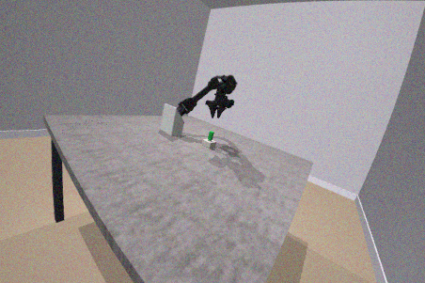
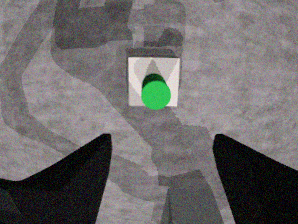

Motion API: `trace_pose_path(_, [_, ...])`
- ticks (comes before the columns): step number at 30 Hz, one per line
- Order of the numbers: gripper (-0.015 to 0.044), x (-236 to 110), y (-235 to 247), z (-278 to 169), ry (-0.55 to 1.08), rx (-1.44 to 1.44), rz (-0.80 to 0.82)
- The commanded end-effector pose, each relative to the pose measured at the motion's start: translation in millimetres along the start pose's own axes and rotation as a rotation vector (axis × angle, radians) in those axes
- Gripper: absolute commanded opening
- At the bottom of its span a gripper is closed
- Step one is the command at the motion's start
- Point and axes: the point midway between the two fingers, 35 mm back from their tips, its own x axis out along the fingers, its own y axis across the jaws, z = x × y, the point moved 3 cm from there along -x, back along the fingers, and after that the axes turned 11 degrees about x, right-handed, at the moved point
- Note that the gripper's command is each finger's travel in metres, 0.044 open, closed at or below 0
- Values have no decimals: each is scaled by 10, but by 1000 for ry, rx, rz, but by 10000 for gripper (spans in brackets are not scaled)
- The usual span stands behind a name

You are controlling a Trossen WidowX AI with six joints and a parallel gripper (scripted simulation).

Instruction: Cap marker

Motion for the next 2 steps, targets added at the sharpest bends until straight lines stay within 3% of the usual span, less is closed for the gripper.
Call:
trace_pose_path(1, [394,-3,-3,-3,3,-3,-2])
trace_pose_path(2, [420,-3,-3,-3,3,-3,-2])
